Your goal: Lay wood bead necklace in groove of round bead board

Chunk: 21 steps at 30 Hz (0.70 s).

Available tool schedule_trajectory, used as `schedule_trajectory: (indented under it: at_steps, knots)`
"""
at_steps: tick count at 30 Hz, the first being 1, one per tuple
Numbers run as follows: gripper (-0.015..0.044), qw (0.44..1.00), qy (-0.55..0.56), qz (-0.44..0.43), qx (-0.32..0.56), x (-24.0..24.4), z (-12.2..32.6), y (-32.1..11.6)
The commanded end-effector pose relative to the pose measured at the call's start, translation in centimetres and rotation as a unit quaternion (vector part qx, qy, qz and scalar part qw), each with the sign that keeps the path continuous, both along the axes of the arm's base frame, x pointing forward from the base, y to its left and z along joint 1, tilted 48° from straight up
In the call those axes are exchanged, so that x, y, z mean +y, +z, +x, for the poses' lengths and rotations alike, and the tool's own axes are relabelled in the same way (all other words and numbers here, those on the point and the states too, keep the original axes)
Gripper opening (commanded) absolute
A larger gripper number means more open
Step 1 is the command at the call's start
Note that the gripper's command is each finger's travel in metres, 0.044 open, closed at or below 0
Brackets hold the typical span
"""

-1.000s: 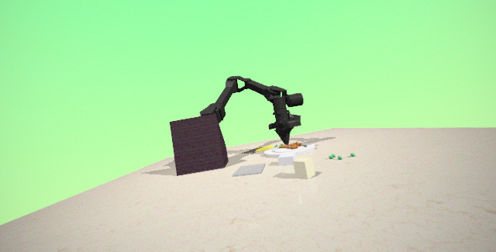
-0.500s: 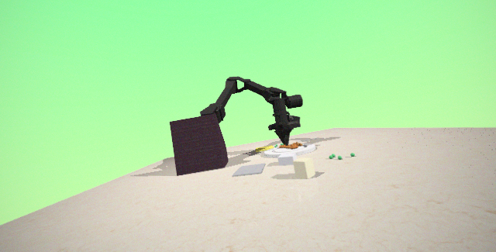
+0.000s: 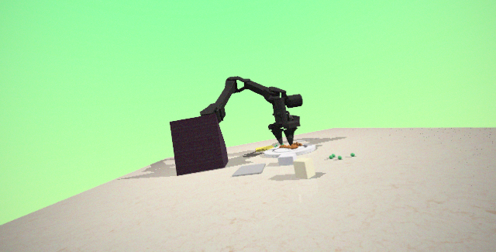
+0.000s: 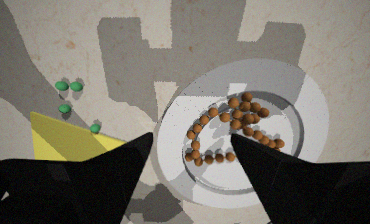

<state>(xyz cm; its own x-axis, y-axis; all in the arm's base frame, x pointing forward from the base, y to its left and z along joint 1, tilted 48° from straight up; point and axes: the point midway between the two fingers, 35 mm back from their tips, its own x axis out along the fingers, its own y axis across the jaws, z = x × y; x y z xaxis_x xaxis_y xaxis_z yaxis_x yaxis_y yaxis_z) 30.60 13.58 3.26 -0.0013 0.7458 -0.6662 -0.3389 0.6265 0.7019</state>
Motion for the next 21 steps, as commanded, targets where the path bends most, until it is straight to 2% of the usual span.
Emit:
schedule_trajectory:
  at_steps: [1, 17, 21]
  knots:
    - [0.044, 1.0, 0.0, -0.001, -0.001, -0.2, 0.0, 0.2]
    - [0.044, 1.0, 0.0, -0.001, -0.001, -0.3, 0.0, 0.2]
    - [0.0335, 0.998, 0.04, -0.003, -0.046, -1.7, -0.4, 1.0]
